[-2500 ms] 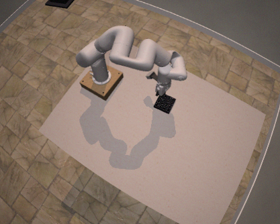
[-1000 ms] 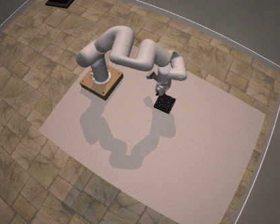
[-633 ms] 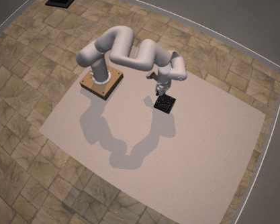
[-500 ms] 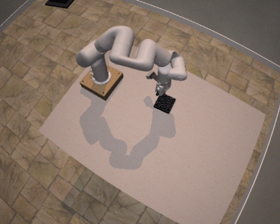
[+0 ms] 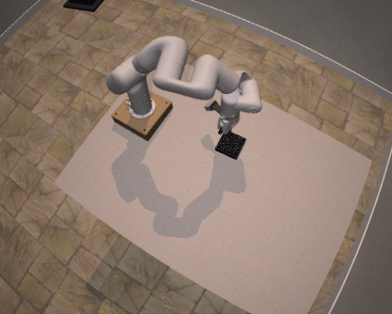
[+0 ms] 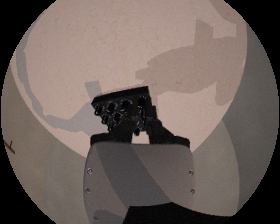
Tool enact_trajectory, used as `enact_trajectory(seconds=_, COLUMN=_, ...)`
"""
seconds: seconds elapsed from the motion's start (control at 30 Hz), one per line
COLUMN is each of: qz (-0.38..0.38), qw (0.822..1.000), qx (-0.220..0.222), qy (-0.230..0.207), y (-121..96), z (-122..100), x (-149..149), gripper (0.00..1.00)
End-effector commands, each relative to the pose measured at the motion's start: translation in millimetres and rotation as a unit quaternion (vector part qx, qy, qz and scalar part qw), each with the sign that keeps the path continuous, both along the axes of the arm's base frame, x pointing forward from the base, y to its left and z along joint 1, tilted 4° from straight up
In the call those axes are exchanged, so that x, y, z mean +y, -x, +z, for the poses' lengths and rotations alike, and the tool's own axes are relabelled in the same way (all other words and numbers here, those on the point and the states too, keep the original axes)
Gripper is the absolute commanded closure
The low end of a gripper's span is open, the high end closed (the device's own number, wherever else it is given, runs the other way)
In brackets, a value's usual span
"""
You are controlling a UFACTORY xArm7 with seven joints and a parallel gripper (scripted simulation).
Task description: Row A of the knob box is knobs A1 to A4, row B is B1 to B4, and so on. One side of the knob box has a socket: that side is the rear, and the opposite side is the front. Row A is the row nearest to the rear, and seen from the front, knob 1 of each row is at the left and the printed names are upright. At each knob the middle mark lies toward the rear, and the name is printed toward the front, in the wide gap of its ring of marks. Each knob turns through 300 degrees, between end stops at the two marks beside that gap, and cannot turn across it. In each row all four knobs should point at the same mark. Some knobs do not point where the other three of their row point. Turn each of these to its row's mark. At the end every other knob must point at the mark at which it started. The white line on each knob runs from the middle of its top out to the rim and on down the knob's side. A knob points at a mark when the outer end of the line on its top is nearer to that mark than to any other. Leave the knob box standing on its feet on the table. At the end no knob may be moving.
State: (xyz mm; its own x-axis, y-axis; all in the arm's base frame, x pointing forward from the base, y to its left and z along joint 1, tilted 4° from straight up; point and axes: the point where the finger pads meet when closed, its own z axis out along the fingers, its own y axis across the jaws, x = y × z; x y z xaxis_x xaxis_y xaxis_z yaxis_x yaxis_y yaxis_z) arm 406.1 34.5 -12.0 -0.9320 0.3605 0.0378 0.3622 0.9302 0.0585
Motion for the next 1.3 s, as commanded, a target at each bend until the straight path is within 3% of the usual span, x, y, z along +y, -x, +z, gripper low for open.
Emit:
enact_trajectory(seconds=0.0, qz=-0.005, qw=1.000, qx=-0.001, qy=0.000, y=-1.2, z=1.2, x=-0.1, gripper=0.92)
enact_trajectory(seconds=0.33, qz=-0.038, qw=0.999, qx=0.001, qy=0.001, y=-1.2, z=1.2, x=-0.1, gripper=0.92)
enact_trajectory(seconds=0.87, qz=-0.175, qw=0.985, qx=0.010, qy=0.002, y=-1.2, z=1.2, x=-0.1, gripper=0.92)
enact_trajectory(seconds=1.27, qz=-0.327, qw=0.945, qx=0.021, qy=0.004, y=-1.2, z=1.2, x=-0.1, gripper=0.92)
